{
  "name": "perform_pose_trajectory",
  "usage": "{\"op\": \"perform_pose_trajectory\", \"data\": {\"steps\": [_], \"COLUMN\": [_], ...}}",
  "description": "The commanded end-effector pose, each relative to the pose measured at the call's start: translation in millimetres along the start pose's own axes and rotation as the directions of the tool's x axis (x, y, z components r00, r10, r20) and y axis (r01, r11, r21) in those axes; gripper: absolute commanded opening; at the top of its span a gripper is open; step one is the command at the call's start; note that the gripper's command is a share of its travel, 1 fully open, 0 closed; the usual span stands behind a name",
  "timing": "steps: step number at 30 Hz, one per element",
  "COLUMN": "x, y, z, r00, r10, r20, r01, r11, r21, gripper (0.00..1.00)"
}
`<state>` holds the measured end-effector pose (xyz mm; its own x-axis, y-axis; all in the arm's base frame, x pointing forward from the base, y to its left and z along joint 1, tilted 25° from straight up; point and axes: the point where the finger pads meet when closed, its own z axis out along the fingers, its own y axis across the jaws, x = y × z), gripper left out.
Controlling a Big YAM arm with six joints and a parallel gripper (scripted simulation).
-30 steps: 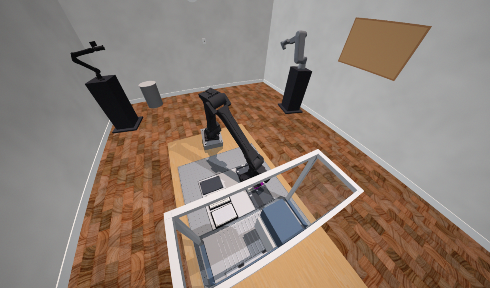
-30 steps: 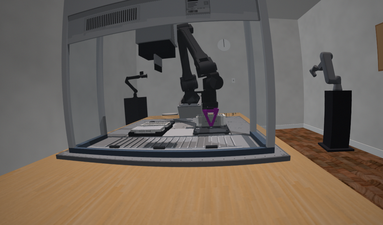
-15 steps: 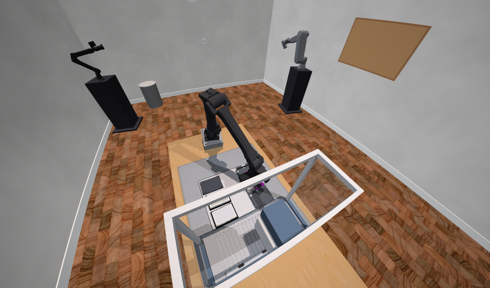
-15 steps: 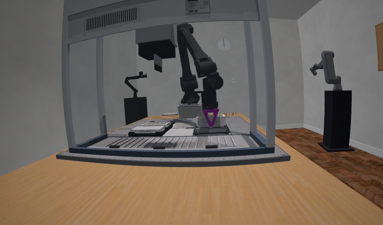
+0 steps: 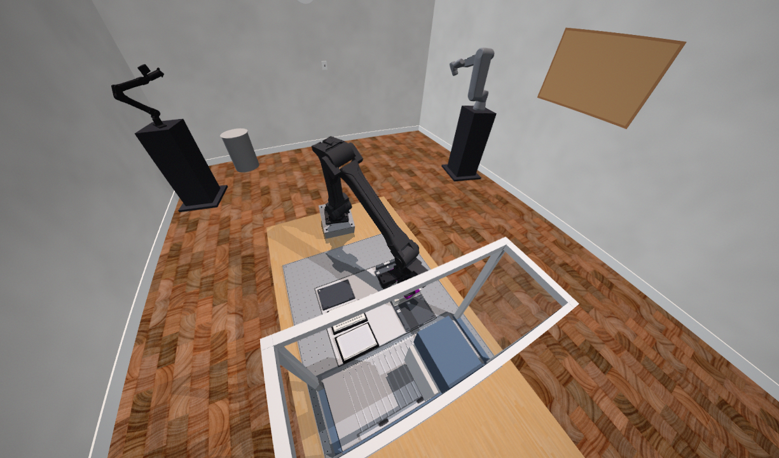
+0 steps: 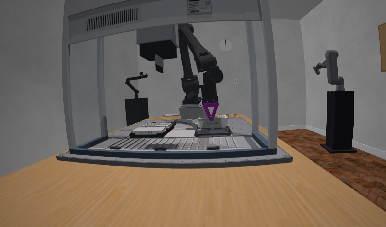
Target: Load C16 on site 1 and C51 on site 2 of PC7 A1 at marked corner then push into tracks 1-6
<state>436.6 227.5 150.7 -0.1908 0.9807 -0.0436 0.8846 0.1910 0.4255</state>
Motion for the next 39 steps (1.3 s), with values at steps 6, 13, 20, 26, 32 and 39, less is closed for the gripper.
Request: {"op": "perform_pose_trajectory", "data": {"steps": [6, 13, 20, 26, 32, 39], "x": [12, 12, 6, -35, -72, -104], "y": [24, 23, 14, 39, 53, 66], "z": [-51.1, -75.6, -71.2, -77.7, -68.6, -68.3], "r00": [1.0, 1.0, 1.0, 1.0, 1.0, 1.0], "r10": [0.004, 0.004, -0.001, -0.013, -0.017, -0.018], "r20": [-0.025, -0.026, -0.012, -0.009, -0.002, 0.001], "r01": [-0.005, -0.006, 0.0, 0.012, 0.017, 0.018], "r11": [0.998, 0.998, 0.999, 0.999, 0.999, 0.999], "r21": [-0.064, -0.065, -0.034, -0.048, -0.031, -0.032], "gripper": [0.96, 0.96, 0.96, 1.0, 1.0, 1.0]}}
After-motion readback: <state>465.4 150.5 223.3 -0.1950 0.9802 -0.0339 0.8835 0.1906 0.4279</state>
